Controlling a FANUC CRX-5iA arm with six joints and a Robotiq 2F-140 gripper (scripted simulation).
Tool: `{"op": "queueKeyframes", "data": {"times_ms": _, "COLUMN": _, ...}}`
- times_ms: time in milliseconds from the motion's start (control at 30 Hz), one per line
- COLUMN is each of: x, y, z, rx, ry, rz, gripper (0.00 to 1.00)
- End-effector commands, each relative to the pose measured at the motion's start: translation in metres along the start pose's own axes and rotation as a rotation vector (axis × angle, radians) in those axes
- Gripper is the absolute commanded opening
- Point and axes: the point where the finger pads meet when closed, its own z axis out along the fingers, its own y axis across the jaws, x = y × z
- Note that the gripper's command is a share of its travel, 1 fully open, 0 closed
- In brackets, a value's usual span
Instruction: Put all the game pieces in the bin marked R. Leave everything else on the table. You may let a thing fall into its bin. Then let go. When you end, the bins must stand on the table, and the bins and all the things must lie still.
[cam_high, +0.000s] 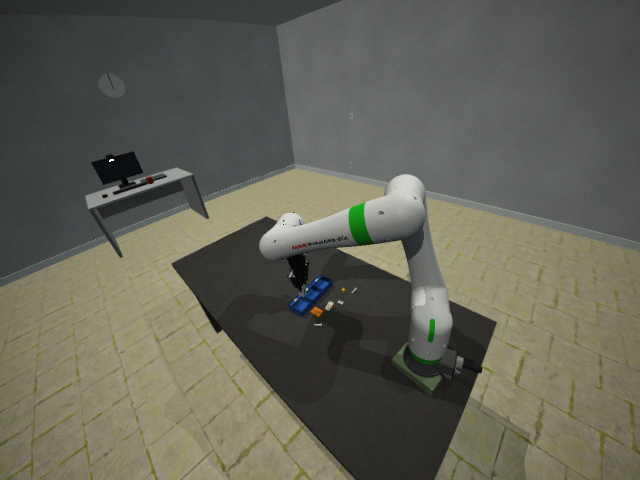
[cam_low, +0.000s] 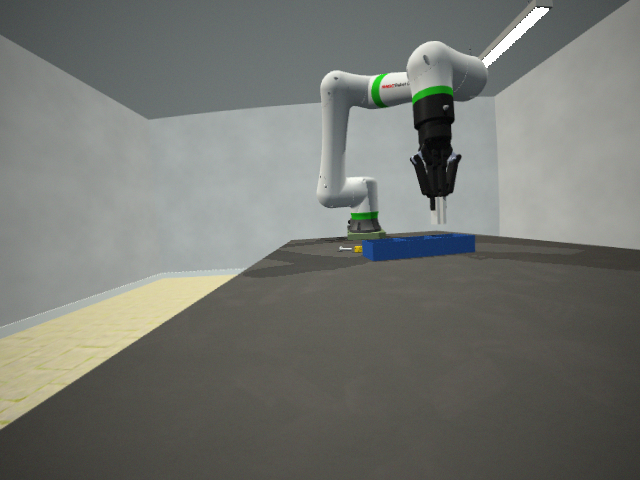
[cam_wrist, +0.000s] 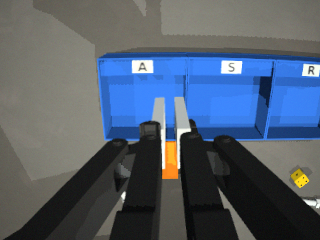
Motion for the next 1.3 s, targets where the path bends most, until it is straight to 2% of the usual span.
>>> {"op": "queueKeyframes", "data": {"times_ms": 0, "x": 0.001, "y": -0.013, "z": 0.0, "rx": -0.001, "ry": 0.001, "rz": 0.001, "gripper": 0.05}}
{"op": "queueKeyframes", "data": {"times_ms": 133, "x": 0.001, "y": -0.017, "z": 0.0, "rx": -0.001, "ry": 0.001, "rz": 0.001, "gripper": 0.05}}
{"op": "queueKeyframes", "data": {"times_ms": 867, "x": 0.001, "y": -0.017, "z": 0.052, "rx": -0.001, "ry": 0.001, "rz": 0.001, "gripper": 0.05}}
{"op": "queueKeyframes", "data": {"times_ms": 1267, "x": 0.001, "y": -0.017, "z": 0.052, "rx": -0.001, "ry": 0.001, "rz": 0.001, "gripper": 0.05}}
